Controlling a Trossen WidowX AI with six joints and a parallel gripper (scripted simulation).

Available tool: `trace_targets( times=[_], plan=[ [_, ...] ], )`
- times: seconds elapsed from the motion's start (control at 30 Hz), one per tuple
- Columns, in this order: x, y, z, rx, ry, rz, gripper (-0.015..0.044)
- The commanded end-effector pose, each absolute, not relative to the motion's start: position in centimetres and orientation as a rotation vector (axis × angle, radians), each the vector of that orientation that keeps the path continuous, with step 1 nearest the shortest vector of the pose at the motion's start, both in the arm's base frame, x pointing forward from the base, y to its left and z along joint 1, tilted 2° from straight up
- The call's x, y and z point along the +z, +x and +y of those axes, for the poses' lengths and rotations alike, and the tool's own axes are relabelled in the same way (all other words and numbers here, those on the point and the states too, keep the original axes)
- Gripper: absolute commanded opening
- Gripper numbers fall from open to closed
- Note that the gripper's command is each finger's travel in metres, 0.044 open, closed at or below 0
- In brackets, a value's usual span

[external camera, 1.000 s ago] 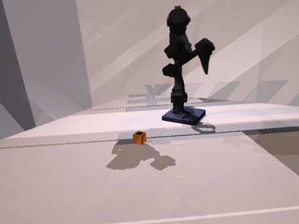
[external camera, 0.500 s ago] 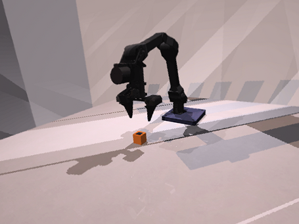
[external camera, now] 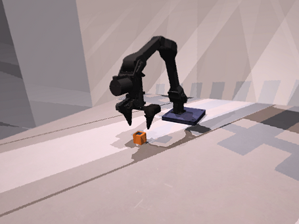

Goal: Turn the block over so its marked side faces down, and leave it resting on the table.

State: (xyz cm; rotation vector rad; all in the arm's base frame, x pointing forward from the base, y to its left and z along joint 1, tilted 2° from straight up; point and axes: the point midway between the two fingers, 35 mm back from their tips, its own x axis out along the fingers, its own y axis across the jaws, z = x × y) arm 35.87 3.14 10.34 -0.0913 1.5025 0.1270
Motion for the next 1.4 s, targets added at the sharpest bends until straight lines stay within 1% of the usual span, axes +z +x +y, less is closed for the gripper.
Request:
trace_targets(
  times=[0.0, 0.9, 1.23, 1.37],
  plan=[
    [9.6, 35.9, 3.0, 0.127, -0.101, 1.491, 0.044],
    [5.6, 36.1, 3.1, 0.127, -0.101, 1.491, 0.044],
    [5.6, 36.1, 3.1, 0.127, -0.101, 1.491, 0.0177],
    [5.6, 36.1, 3.1, 0.127, -0.101, 1.491, 0.0151]
  ],
)
